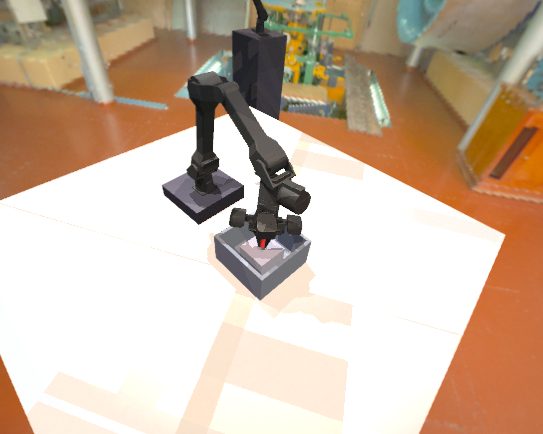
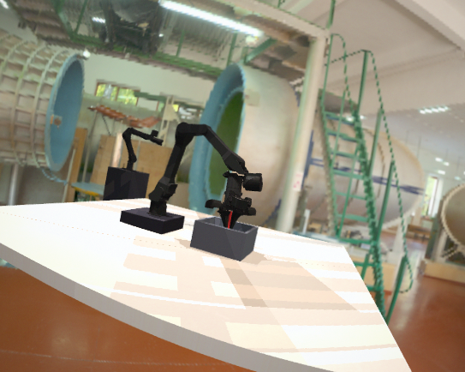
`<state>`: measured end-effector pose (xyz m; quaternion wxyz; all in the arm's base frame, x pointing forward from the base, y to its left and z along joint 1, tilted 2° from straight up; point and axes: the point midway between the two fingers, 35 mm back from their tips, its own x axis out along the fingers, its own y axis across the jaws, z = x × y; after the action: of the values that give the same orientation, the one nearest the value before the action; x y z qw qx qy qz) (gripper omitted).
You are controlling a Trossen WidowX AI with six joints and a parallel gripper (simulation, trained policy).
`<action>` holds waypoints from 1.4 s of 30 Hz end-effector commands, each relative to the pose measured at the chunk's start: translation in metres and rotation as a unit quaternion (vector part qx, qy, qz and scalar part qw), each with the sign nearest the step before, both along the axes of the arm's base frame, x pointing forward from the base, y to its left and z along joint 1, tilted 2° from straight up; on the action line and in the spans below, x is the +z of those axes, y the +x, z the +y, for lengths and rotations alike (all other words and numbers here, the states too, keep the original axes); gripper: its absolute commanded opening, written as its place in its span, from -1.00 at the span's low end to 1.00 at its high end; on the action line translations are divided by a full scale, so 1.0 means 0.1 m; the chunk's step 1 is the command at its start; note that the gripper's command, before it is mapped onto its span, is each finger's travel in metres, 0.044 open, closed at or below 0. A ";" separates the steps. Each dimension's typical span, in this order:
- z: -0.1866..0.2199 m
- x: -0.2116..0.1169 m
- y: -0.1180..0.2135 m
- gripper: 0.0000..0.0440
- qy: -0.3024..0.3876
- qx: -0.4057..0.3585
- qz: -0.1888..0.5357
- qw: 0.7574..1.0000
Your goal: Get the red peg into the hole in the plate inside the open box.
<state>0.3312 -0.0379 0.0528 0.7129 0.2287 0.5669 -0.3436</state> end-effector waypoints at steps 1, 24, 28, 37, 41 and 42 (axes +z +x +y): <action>-0.02 -0.09 0.01 -0.45 0.011 0.009 0.010 1.000; 0.02 0.27 0.77 1.00 0.092 0.040 -0.024 0.995; 0.08 0.36 0.92 1.00 0.104 0.050 -0.042 0.992; 0.11 0.40 0.97 1.00 0.108 0.055 -0.049 0.991; 0.11 0.40 0.98 1.00 0.108 0.055 -0.049 0.991; 0.11 0.40 0.98 1.00 0.108 0.055 -0.049 0.991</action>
<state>0.3754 -0.0479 0.0681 0.6621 0.2558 0.6446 -0.2841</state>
